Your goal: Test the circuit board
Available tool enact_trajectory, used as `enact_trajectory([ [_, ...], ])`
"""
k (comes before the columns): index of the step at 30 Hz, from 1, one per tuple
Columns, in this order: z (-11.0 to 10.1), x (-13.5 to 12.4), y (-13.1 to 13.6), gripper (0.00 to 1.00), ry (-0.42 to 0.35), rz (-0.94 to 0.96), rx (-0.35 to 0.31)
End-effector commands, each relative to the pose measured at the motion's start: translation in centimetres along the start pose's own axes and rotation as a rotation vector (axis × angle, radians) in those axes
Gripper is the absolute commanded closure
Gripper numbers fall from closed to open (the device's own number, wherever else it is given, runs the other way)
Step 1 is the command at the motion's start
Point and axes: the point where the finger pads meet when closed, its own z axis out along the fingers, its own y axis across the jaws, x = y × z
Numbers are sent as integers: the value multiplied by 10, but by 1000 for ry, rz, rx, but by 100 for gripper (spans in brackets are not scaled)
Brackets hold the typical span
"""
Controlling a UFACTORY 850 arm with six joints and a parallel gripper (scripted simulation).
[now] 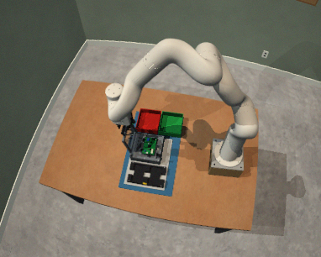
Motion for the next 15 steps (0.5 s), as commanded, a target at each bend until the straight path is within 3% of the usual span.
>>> enact_trajectory([
  [1, -7, 0, -1, 48, 0, 0, 3],
  [15, -46, 0, -1, 48, 0, 0, 3],
])
